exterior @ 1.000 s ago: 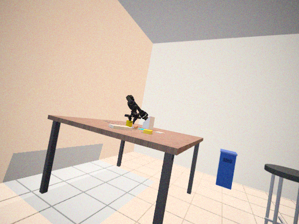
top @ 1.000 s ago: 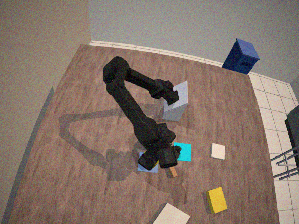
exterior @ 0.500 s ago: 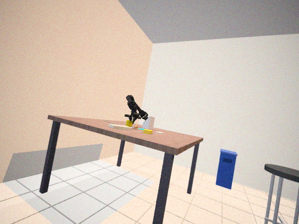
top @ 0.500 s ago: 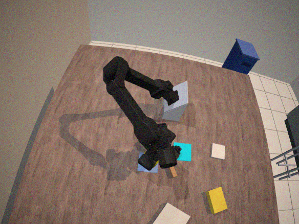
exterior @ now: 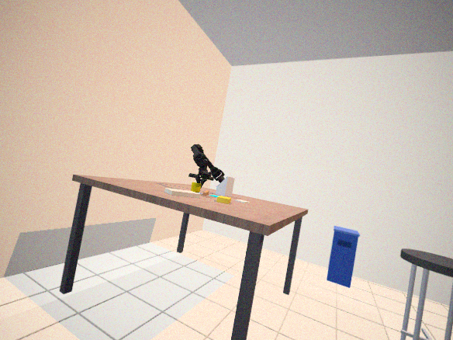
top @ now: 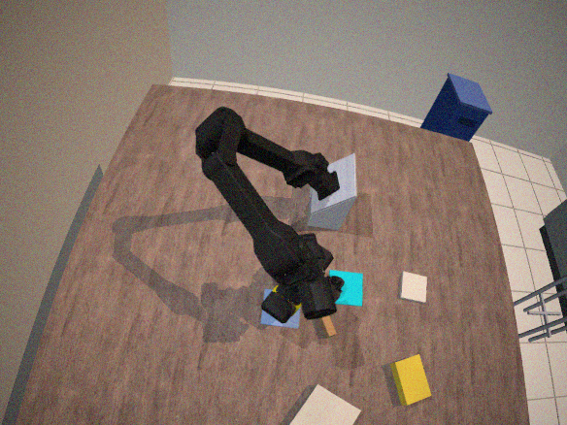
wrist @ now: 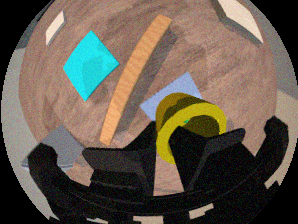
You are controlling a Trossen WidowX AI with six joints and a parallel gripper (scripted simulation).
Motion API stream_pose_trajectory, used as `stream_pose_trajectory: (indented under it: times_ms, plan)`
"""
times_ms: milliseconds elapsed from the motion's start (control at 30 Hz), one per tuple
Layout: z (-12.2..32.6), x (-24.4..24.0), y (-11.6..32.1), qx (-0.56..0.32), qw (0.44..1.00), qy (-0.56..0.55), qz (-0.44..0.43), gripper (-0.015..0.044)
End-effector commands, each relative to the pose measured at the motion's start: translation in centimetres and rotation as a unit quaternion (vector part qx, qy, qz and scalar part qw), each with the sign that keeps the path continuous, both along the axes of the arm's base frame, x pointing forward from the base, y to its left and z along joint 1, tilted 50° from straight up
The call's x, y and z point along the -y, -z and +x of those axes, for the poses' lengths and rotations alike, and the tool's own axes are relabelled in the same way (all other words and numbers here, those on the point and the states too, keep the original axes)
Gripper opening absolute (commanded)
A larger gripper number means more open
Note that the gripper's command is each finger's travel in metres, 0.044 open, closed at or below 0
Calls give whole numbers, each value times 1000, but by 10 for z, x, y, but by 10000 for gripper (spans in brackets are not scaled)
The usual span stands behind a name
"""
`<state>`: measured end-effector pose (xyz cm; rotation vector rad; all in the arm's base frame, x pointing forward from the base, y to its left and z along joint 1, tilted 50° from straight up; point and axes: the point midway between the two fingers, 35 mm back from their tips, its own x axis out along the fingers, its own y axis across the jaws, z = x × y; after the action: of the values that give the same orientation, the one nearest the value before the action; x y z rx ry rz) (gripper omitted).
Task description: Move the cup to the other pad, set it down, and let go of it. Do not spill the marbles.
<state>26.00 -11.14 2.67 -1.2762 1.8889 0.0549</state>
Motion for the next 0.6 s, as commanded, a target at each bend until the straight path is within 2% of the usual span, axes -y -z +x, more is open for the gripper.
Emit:
stream_pose_trajectory:
  times_ms: [0,400,567]
  plan:
    - [2,-5,-4,2,1000,0,1,0]
    - [8,-36,-30,0,1000,0,0,0]
    - [8,-34,-29,-1,1000,-3,-2,0]
